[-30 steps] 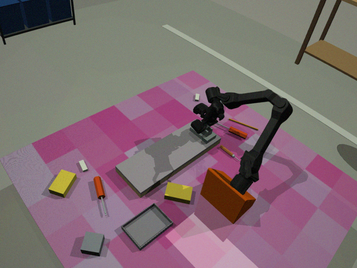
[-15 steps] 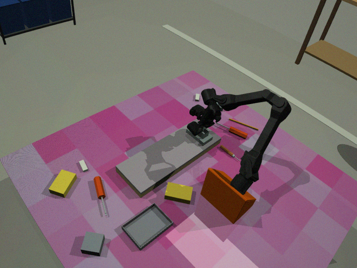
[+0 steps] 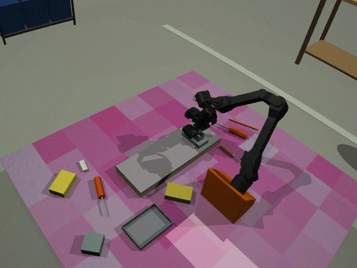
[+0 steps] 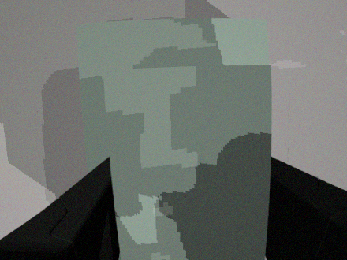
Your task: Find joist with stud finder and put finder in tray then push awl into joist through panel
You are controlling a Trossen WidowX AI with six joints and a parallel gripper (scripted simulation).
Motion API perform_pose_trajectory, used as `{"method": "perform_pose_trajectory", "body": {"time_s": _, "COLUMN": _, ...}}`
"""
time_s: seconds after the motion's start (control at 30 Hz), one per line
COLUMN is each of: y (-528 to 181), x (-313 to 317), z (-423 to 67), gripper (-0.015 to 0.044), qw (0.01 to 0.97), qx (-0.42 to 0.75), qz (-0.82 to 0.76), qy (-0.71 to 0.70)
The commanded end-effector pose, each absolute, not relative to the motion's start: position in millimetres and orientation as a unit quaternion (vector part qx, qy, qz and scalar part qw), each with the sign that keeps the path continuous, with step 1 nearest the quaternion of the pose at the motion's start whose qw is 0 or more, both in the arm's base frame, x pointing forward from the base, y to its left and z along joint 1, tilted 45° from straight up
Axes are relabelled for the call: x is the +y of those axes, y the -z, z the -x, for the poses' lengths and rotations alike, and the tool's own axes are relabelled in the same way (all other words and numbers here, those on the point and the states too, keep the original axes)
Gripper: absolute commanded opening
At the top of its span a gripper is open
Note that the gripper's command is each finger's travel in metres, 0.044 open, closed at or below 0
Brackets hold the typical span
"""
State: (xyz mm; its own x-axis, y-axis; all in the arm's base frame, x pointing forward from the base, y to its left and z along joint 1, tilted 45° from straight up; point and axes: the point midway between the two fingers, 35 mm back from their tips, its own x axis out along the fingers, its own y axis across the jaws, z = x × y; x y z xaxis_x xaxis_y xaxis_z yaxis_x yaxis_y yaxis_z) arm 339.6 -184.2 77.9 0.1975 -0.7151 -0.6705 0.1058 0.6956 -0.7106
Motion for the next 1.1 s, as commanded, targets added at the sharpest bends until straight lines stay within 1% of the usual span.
{"method": "perform_pose_trajectory", "body": {"time_s": 0.0, "y": -71.2, "x": -178.6, "z": -339.3, "gripper": 0.0, "qw": 0.725, "qx": 0.568, "qz": 0.269, "qy": 0.283}}
{"method": "perform_pose_trajectory", "body": {"time_s": 1.07, "y": -23.0, "x": -131.5, "z": -346.1, "gripper": 0.0, "qw": 0.725, "qx": 0.568, "qz": 0.267, "qy": 0.282}}
